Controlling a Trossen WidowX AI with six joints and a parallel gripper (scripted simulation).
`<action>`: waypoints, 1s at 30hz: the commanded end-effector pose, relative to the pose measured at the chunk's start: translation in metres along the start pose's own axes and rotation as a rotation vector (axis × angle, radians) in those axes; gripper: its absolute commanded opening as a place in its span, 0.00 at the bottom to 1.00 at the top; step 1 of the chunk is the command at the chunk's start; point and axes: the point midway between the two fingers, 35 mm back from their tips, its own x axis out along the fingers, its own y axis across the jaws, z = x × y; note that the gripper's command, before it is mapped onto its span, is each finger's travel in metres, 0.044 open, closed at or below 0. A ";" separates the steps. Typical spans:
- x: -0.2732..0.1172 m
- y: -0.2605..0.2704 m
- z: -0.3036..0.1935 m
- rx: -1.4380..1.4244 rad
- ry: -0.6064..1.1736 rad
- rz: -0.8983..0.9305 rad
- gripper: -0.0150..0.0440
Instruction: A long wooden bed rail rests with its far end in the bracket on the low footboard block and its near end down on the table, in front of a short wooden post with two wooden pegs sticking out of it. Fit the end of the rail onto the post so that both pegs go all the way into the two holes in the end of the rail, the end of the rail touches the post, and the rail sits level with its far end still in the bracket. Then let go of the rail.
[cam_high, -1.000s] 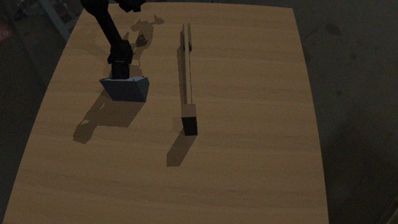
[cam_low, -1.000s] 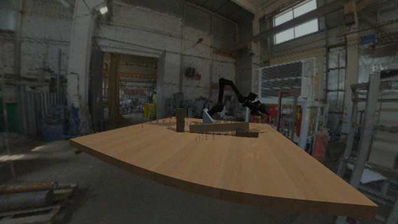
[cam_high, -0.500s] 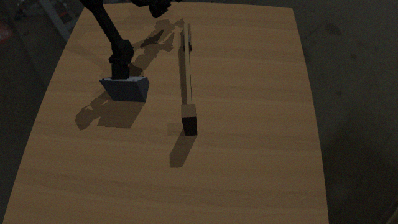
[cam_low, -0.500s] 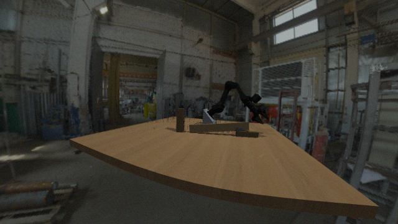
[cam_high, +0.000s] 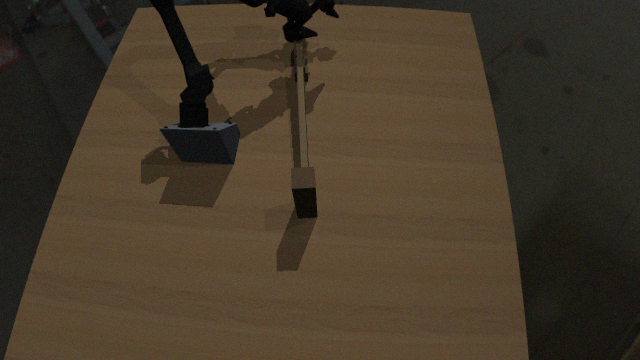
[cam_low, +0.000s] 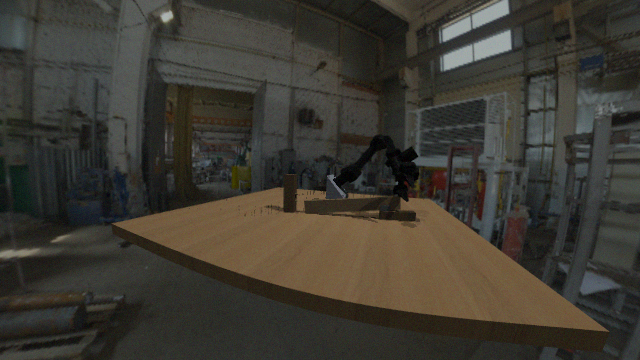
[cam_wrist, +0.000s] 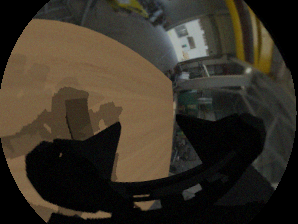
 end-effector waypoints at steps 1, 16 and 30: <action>0.004 -0.006 -0.024 -0.019 0.074 0.013 1.00; -0.012 0.001 -0.218 -0.133 0.499 0.377 1.00; -0.112 0.067 -0.363 0.088 0.240 0.800 1.00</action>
